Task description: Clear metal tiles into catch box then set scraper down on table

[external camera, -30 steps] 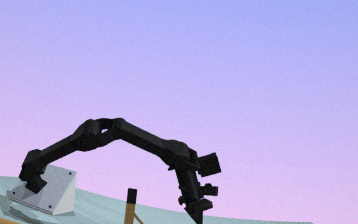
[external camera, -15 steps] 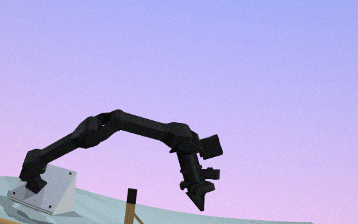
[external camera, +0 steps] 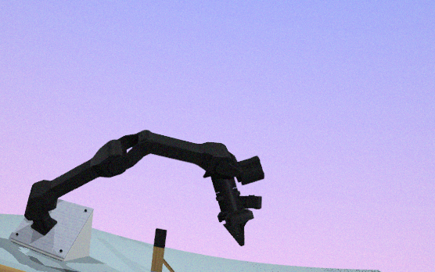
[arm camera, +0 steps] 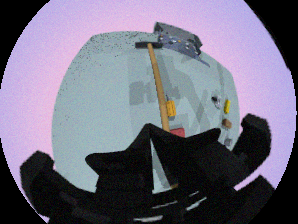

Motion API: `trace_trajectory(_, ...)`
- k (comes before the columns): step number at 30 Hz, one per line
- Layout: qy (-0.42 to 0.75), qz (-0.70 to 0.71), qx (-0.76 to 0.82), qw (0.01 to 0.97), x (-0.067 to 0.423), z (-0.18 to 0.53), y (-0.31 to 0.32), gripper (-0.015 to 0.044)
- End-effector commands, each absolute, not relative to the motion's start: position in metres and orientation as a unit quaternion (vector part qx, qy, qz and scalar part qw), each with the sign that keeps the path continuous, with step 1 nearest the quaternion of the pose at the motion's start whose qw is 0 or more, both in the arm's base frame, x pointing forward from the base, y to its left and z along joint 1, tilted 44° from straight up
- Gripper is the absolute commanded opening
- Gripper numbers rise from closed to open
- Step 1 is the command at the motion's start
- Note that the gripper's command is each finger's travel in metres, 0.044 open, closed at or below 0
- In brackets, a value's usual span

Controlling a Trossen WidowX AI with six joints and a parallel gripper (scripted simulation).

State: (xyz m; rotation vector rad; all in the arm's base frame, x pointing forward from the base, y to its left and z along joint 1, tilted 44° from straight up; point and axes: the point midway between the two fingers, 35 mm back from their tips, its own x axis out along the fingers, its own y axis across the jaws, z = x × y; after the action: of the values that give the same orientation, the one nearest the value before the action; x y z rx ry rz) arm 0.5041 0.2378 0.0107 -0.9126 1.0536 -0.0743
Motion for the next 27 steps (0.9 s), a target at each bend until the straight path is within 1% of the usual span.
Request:
trace_trajectory(1,0.481,-0.045,-0.414,0.771,0.506,0.014,0.237,0.0000)
trace_trajectory(27,0.482,-0.051,-0.407,0.774,0.520,-0.025,0.205,0.0000)
